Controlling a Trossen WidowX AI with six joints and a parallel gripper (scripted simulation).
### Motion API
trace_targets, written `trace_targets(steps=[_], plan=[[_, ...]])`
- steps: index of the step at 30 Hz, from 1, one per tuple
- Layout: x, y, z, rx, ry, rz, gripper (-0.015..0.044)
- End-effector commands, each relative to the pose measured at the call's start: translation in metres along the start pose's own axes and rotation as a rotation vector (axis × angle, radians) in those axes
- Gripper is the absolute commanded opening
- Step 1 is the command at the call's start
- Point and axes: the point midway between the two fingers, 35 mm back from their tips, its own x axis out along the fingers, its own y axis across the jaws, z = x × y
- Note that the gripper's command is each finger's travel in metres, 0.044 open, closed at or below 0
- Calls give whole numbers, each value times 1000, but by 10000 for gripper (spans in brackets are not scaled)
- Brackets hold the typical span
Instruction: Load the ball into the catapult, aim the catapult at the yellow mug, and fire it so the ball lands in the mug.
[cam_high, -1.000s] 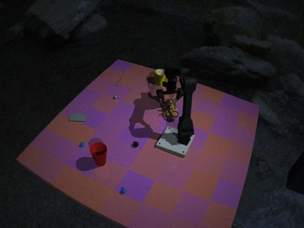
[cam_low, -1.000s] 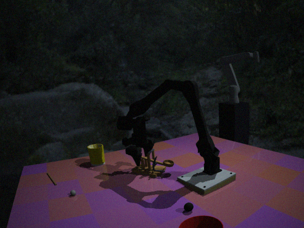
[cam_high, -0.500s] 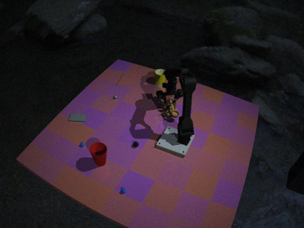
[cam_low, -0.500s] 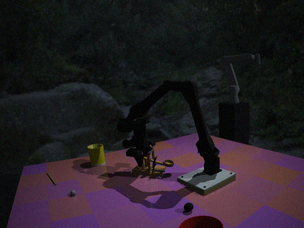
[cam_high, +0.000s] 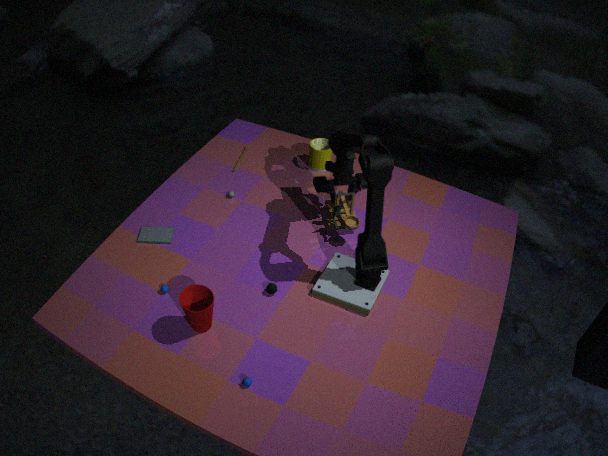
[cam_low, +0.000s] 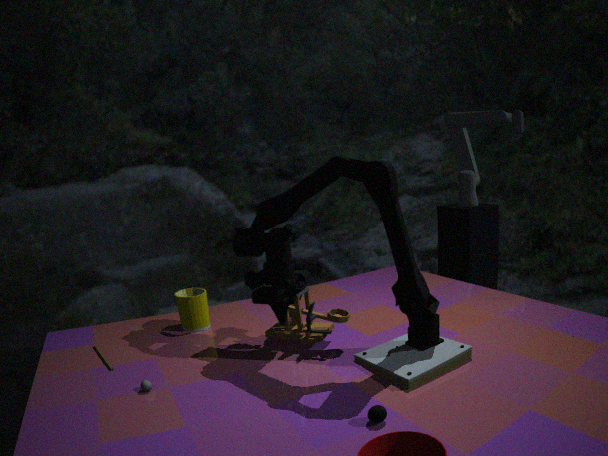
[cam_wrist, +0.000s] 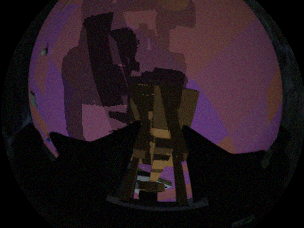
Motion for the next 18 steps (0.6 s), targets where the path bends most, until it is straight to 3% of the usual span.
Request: trace_targets(steps=[1,18], plan=[[-26,0,3,1,-33,0,0],[-3,0,6,0,-33,0,0]])
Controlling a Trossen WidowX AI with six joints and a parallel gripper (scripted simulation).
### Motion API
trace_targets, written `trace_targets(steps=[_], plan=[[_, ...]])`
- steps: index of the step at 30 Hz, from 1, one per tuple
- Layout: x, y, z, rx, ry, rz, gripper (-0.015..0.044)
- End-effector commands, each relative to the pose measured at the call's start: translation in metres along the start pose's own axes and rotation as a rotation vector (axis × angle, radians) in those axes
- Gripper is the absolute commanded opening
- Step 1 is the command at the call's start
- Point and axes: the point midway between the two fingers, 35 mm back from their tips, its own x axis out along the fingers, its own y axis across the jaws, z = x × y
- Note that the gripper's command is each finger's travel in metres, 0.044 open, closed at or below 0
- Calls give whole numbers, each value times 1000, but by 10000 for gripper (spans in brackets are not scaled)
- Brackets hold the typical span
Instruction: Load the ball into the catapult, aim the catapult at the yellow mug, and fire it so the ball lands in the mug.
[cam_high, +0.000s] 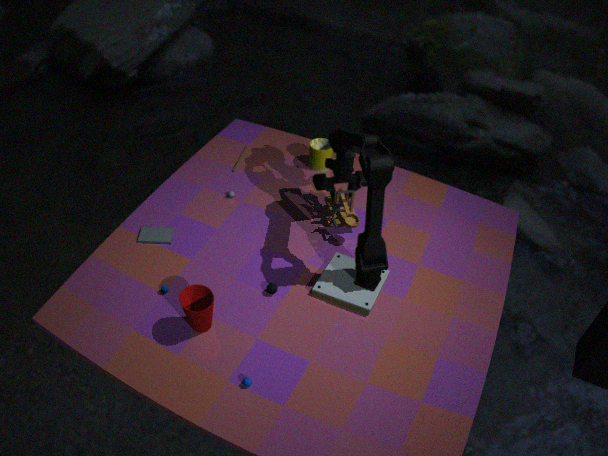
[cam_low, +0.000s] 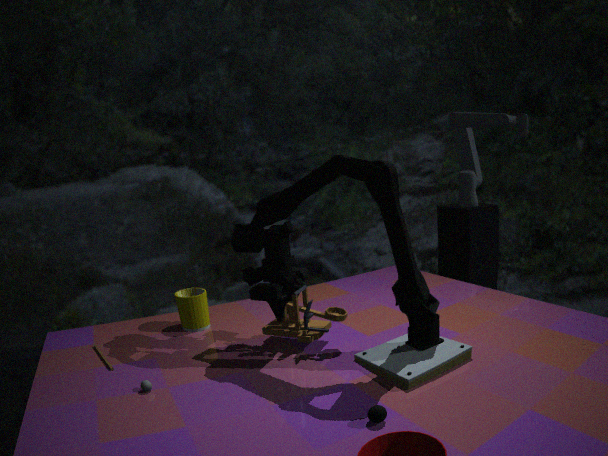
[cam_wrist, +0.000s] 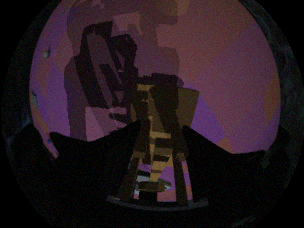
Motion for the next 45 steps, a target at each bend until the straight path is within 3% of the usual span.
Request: trace_targets(steps=[1,24,40,45], plan=[[5,0,1,0,-7,0,0],[29,0,0,1,-1,0,0],[20,0,2,1,-1,0,420],[-50,0,3,1,-2,0,440]])
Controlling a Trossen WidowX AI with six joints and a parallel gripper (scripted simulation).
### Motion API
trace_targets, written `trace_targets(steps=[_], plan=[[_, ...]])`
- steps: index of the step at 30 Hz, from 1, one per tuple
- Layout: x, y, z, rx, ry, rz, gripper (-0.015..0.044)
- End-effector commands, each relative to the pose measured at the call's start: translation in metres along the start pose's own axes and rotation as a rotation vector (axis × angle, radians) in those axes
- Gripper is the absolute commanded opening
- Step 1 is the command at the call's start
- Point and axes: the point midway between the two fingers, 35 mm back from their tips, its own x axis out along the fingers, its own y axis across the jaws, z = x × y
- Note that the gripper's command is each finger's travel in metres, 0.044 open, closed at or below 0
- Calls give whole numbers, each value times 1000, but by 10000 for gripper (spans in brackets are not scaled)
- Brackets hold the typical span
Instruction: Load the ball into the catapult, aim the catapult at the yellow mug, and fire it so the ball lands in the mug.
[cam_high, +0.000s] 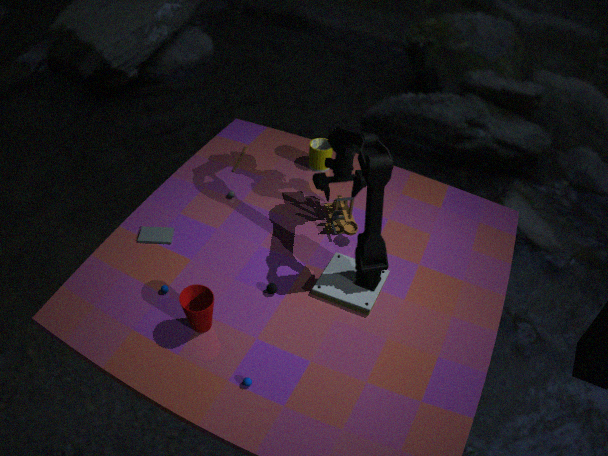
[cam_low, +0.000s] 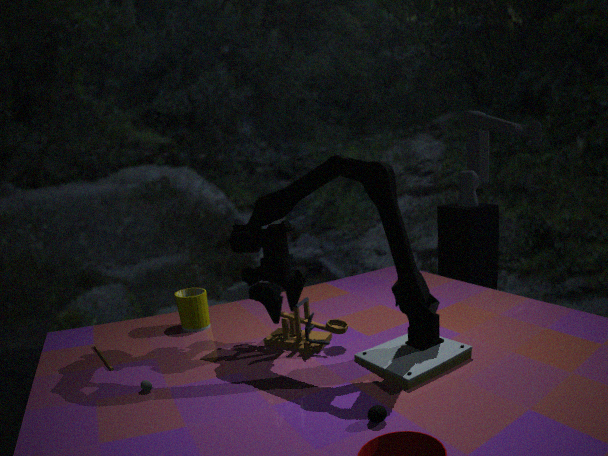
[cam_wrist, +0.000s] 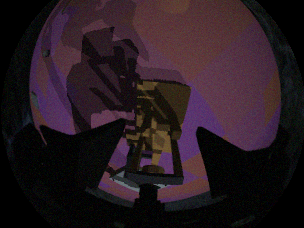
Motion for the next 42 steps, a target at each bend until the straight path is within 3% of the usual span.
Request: trace_targets(steps=[1,10,17,18,19,24,34,42], plan=[[-59,0,-1,2,-29,0,440],[-55,0,2,-1,-39,0,440],[-117,0,0,-1,-50,0,440],[-119,0,0,-1,-51,0,440],[-96,3,2,-7,-42,1,414],[-81,71,-11,-138,-35,19,300],[-47,204,-93,-431,-15,34,300],[-22,265,-187,-683,-15,18,300]])
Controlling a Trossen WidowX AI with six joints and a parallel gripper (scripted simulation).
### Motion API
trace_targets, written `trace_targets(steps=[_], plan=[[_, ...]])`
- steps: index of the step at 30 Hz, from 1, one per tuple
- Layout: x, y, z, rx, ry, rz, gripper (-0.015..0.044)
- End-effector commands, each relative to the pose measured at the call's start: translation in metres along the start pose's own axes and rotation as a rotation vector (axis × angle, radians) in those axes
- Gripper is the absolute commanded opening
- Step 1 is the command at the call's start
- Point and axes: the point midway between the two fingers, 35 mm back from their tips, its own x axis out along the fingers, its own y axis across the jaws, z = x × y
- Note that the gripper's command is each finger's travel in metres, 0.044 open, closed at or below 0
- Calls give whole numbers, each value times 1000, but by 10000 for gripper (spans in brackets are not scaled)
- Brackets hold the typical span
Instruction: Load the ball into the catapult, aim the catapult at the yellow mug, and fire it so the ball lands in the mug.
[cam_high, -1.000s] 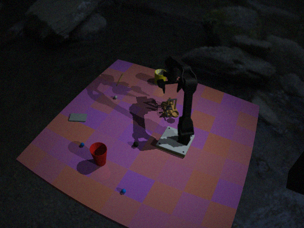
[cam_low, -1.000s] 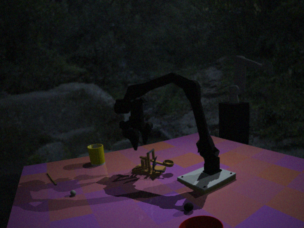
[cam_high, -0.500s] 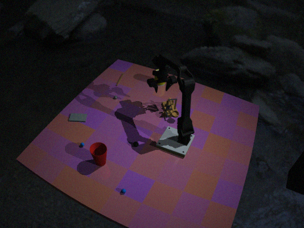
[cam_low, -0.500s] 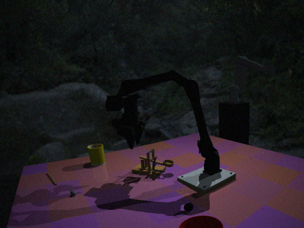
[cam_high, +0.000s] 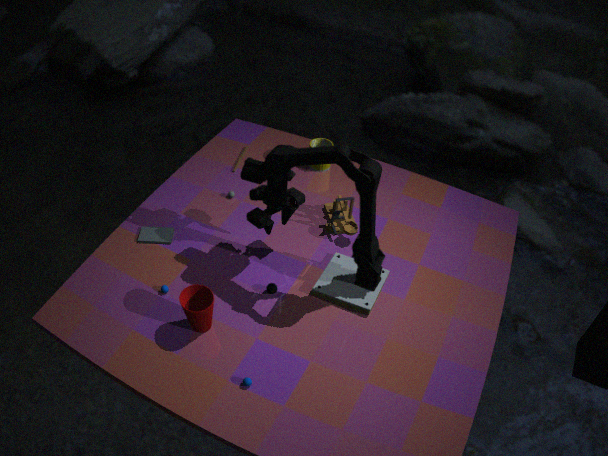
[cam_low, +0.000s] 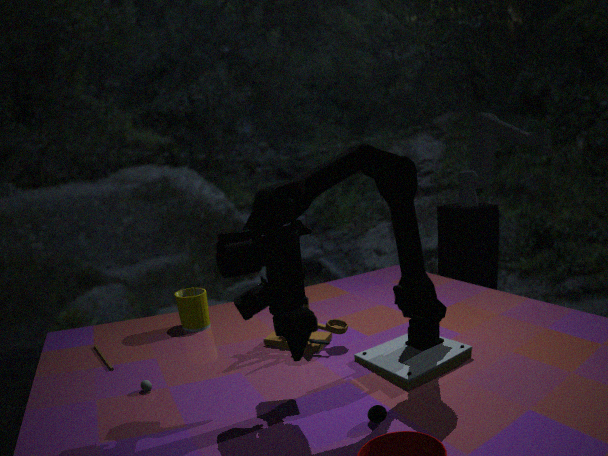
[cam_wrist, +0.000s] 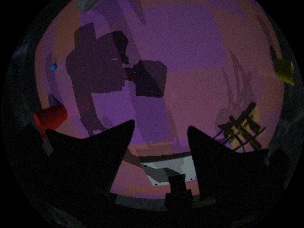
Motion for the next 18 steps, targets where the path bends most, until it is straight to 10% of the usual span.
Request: trace_targets(steps=[1,18], plan=[[13,48,-31,-135,-5,-13,300],[40,124,-112,-326,-6,-5,300]])
